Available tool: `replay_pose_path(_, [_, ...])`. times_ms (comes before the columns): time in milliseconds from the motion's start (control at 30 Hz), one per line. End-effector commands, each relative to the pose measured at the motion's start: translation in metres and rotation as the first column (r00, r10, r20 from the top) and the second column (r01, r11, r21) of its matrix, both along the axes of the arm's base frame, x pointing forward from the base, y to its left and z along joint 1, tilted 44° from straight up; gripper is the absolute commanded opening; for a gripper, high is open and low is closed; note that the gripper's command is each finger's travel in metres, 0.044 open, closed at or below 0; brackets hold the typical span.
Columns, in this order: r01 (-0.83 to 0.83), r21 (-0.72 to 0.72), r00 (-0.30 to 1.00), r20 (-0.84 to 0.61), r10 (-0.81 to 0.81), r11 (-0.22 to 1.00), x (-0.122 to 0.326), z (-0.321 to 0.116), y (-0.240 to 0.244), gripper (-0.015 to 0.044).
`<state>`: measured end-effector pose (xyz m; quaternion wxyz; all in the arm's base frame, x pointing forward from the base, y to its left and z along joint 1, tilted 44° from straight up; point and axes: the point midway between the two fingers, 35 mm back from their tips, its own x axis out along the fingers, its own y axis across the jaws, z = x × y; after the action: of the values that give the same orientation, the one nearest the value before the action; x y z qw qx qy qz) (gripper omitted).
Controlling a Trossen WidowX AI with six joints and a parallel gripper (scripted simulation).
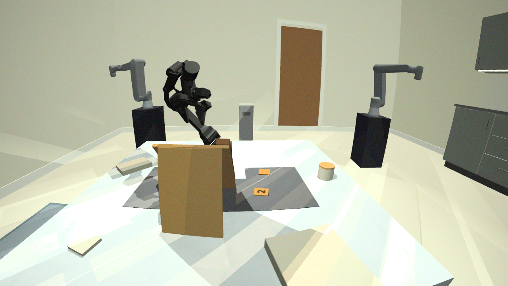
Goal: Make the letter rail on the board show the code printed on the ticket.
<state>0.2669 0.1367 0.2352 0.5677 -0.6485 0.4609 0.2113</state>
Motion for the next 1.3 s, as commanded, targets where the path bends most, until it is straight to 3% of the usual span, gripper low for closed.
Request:
replay_pose_path(0, [-0.426,-0.092,0.902,-0.121,0.415,0.900,-0.034,0.027,0.001,0.0440])
replay_pose_path(633, [-0.426,-0.092,0.902,-0.121,0.415,0.900,-0.034,0.027,0.001,0.0440])
replay_pose_path(667, [-0.410,-0.087,0.910,-0.114,0.400,0.908,-0.033,0.026,0.000,0.0414])
replay_pose_path(767, [-0.170,0.000,0.985,-0.021,0.170,0.985,-0.024,0.019,-0.016,0.0340])
replay_pose_path(867, [0.144,0.137,0.985,0.076,-0.156,0.980,-0.013,0.010,-0.039,0.0340])
replay_pose_path(967, [0.419,0.291,0.871,0.138,-0.471,0.860,-0.005,0.001,-0.062,0.0340])
replay_pose_path(1067, [0.614,0.450,0.659,0.160,-0.735,0.648,0.001,-0.008,-0.086,0.0340])
replay_pose_path(1167, [0.704,0.601,0.374,0.138,-0.917,0.378,0.004,-0.018,-0.111,0.0340])
replay_pose_path(1267, [0.677,0.730,0.055,0.074,-0.996,0.091,0.004,-0.027,-0.137,0.0340])
